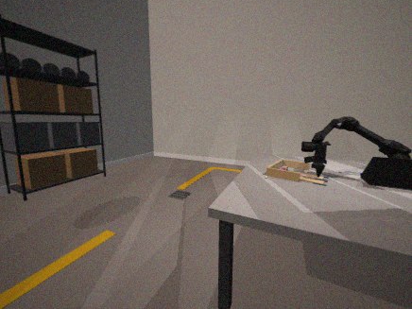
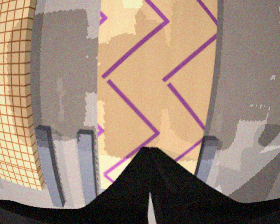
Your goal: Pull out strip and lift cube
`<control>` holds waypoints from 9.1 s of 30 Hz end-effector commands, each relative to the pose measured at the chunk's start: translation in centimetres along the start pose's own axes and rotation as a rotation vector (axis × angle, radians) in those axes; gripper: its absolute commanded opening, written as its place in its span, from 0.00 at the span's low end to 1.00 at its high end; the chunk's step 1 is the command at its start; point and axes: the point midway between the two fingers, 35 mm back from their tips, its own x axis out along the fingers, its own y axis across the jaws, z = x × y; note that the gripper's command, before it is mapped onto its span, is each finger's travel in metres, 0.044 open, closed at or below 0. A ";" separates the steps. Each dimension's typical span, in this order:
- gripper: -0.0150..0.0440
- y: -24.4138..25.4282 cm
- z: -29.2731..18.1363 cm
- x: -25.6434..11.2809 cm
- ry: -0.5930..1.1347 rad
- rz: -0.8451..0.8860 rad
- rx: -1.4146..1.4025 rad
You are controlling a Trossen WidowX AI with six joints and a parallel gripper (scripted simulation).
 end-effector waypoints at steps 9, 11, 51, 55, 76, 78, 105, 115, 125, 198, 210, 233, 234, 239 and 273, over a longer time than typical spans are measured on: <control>0.25 -0.1 0.0 0.1 -0.003 -0.005 -0.006; 0.25 -0.1 0.0 0.1 -0.003 -0.005 -0.006; 0.25 0.1 -1.4 0.4 -0.003 -0.005 -0.006; 0.25 0.1 -2.0 0.4 -0.002 -0.005 -0.007; 0.25 0.2 -5.3 0.6 -0.001 -0.005 -0.008; 0.25 0.2 -5.6 0.6 -0.001 -0.005 -0.008; 0.25 0.2 -9.8 0.7 0.001 -0.004 -0.010; 0.25 0.3 -11.4 0.7 0.001 -0.004 -0.010; 0.25 0.3 -12.9 0.7 0.002 -0.004 -0.011; 0.25 0.7 -17.6 -0.6 -0.016 0.002 -0.011; 0.52 0.8 -14.6 -4.0 0.003 -0.001 0.120; 1.00 0.5 -5.3 -5.3 -0.001 -0.002 0.123; 1.00 0.5 -4.9 -5.4 -0.001 -0.002 0.123; 1.00 0.4 -2.8 -5.6 -0.001 -0.002 0.124; 0.68 -0.4 2.9 -3.2 -0.004 -0.002 0.126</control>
